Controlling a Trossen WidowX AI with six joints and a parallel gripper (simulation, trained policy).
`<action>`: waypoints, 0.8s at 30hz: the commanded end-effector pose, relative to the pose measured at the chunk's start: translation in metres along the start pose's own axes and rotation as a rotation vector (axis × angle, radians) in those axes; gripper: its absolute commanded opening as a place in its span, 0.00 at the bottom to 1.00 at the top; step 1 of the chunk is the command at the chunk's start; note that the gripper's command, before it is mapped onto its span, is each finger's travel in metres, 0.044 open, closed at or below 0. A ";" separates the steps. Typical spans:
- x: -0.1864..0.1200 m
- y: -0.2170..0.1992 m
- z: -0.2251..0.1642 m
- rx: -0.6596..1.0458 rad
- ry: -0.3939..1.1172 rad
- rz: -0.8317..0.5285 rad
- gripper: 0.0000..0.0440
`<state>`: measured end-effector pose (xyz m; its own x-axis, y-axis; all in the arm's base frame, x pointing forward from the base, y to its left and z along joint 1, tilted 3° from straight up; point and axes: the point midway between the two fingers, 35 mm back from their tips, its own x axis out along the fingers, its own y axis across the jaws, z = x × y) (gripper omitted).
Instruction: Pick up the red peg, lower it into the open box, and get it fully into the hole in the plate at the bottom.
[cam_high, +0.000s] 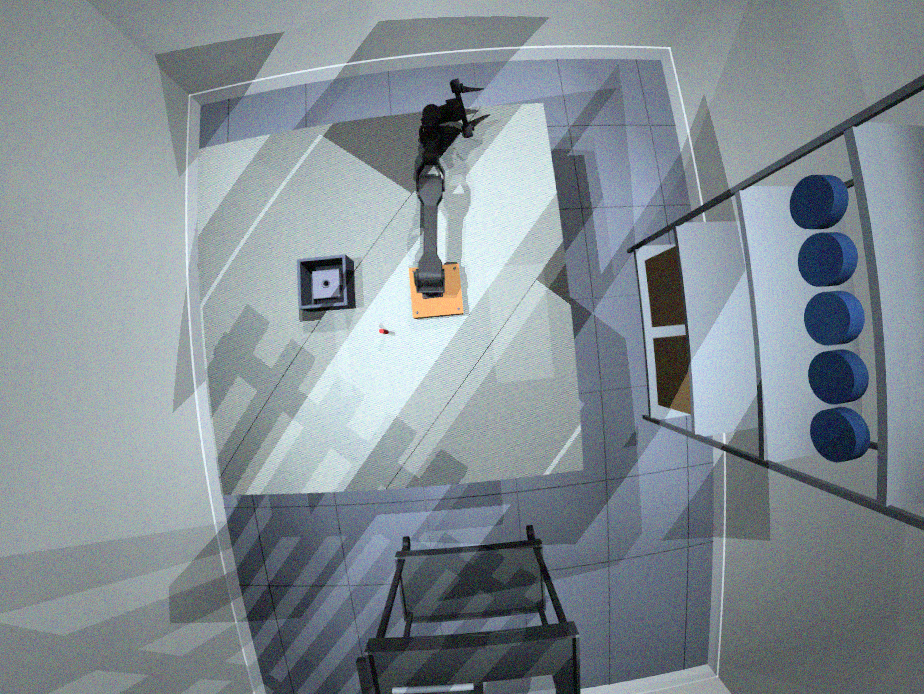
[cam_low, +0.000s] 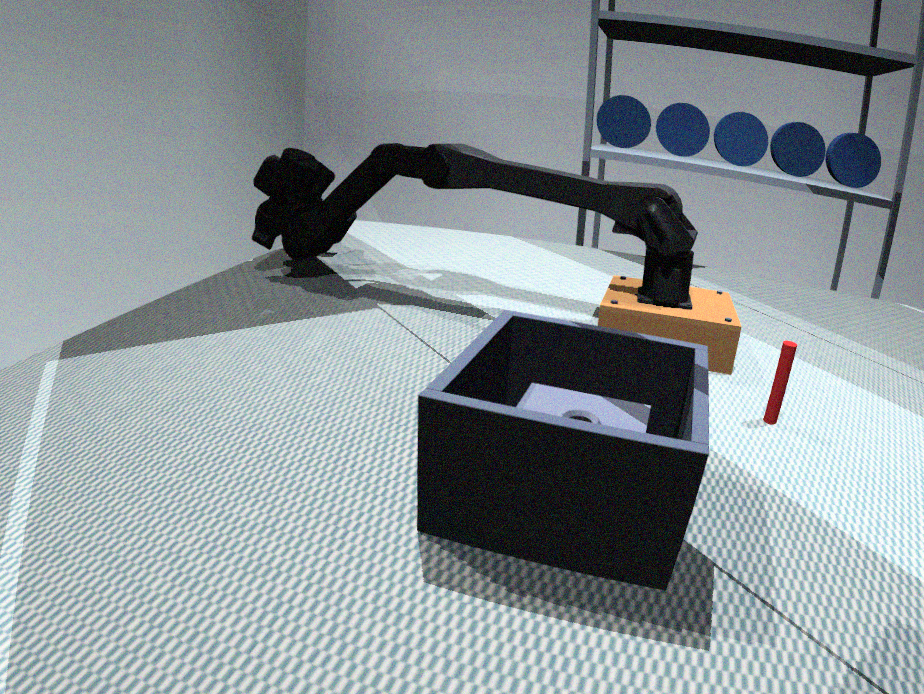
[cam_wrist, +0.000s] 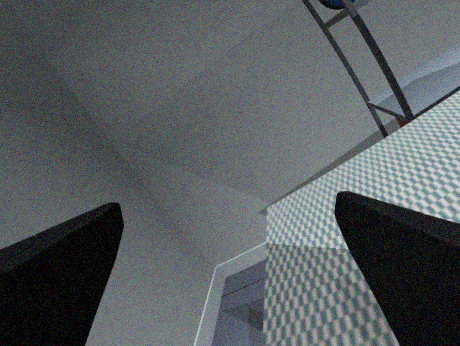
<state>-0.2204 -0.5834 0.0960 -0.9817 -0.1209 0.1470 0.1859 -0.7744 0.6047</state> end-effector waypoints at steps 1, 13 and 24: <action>-0.006 0.008 0.000 -0.003 0.010 0.031 0.96; -0.132 0.106 0.002 -0.066 0.221 0.387 1.00; -0.272 0.160 0.023 -0.144 0.461 0.679 1.00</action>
<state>0.0431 -0.6616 0.1681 -0.6460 -0.7542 0.1177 0.7231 -0.5552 0.4109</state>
